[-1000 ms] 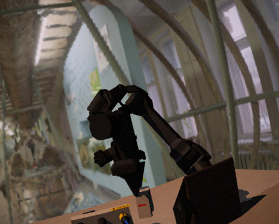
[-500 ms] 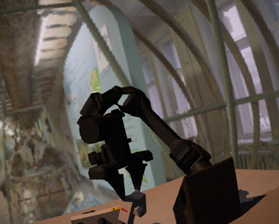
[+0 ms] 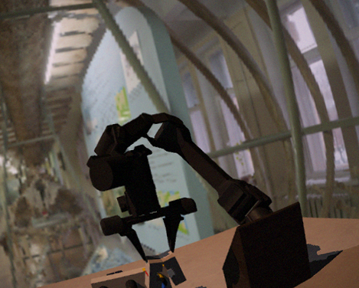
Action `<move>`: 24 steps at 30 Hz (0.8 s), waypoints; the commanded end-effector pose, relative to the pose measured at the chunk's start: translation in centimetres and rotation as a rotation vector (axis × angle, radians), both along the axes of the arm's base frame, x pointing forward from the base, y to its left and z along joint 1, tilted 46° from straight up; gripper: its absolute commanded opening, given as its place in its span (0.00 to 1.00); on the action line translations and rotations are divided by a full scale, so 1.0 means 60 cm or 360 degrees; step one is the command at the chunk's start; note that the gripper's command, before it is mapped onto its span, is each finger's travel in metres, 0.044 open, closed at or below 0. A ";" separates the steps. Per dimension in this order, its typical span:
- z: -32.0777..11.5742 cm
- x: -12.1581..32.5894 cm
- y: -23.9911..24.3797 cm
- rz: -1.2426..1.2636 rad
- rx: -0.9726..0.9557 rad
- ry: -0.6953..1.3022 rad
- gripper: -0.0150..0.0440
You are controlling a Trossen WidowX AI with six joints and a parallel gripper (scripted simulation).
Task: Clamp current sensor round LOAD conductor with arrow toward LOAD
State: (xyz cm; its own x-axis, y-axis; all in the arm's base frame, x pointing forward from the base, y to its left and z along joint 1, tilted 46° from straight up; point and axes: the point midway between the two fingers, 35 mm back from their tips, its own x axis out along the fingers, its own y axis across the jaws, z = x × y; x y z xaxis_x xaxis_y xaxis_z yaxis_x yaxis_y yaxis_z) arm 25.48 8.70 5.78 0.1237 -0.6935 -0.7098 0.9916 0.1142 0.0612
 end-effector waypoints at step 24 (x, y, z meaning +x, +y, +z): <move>-0.042 0.017 -0.038 -0.0093 0.0010 -0.0097 0.25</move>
State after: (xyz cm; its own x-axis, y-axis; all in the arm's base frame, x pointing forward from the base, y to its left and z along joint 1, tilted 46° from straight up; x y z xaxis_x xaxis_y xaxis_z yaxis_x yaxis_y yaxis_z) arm 26.47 6.80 3.65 0.1261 -0.6930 -0.7098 0.9907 0.0511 0.1261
